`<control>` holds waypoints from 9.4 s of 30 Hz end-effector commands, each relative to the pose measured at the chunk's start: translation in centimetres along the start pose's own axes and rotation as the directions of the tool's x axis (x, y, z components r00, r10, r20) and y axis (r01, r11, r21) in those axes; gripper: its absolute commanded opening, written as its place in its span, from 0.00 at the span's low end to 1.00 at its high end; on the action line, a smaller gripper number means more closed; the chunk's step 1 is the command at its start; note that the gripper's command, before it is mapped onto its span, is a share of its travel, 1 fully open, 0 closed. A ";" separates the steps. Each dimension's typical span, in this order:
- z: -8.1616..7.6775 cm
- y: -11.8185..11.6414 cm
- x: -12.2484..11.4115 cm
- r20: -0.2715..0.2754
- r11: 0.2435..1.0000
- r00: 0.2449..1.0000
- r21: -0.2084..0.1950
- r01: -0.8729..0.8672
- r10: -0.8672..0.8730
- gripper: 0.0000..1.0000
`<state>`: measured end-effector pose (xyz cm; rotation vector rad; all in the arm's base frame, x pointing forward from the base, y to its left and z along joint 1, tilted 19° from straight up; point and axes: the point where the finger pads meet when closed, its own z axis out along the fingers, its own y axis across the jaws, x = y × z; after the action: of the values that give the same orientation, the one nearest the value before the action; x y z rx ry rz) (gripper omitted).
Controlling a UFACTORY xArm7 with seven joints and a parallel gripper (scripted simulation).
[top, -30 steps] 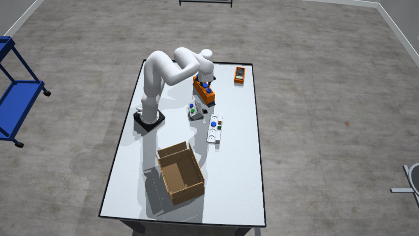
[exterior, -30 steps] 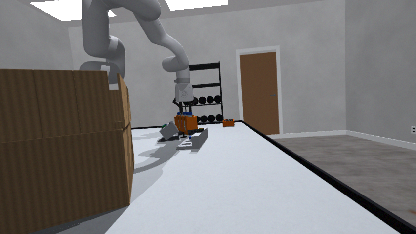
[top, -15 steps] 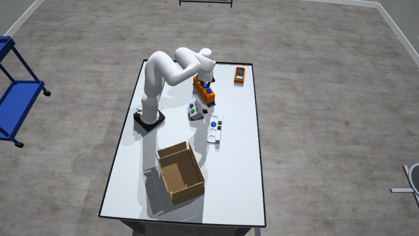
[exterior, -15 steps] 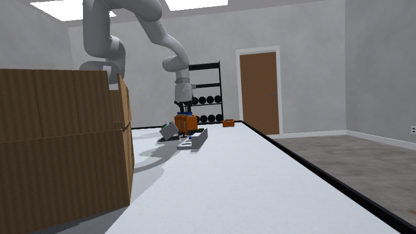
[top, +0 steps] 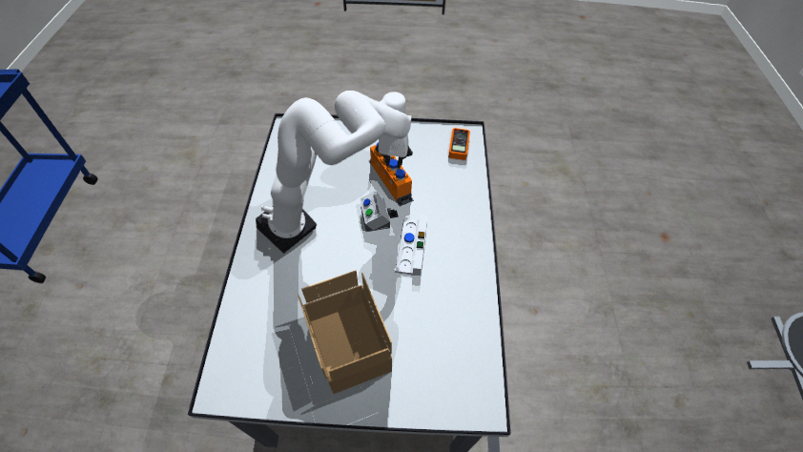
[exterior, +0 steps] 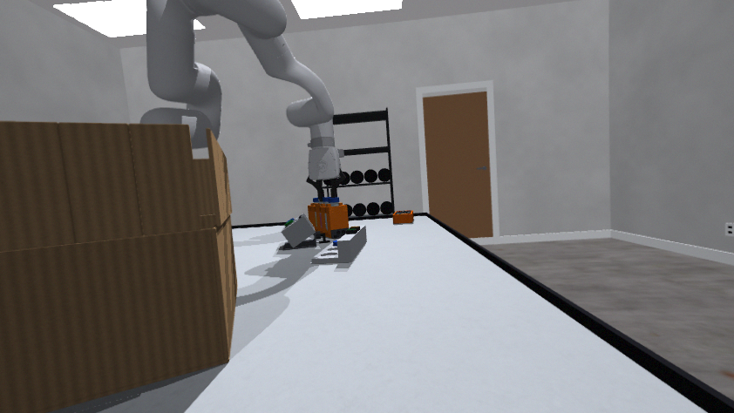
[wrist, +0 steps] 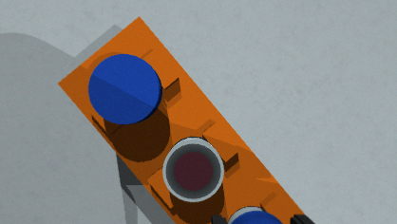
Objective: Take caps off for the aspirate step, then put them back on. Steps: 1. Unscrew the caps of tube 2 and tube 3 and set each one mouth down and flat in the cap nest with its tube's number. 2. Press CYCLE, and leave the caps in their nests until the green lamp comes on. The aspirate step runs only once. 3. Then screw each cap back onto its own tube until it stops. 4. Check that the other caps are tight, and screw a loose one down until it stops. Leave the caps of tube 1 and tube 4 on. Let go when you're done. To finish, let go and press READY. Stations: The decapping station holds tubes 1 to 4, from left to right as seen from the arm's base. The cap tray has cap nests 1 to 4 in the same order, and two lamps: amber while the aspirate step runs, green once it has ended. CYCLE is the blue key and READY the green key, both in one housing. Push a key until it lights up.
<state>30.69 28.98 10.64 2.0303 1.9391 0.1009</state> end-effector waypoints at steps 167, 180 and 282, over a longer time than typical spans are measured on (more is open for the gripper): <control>-0.2 0.1 0.1 -0.008 0.899 0.899 -0.002 0.437 -0.437 0.46; -0.3 0.1 0.1 -0.005 0.909 0.909 -0.002 0.417 -0.417 0.00; -4.5 2.6 -6.6 0.002 0.190 0.190 -0.001 0.982 -0.982 0.00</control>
<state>30.93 25.01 16.04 0.6415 2.7028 -0.2572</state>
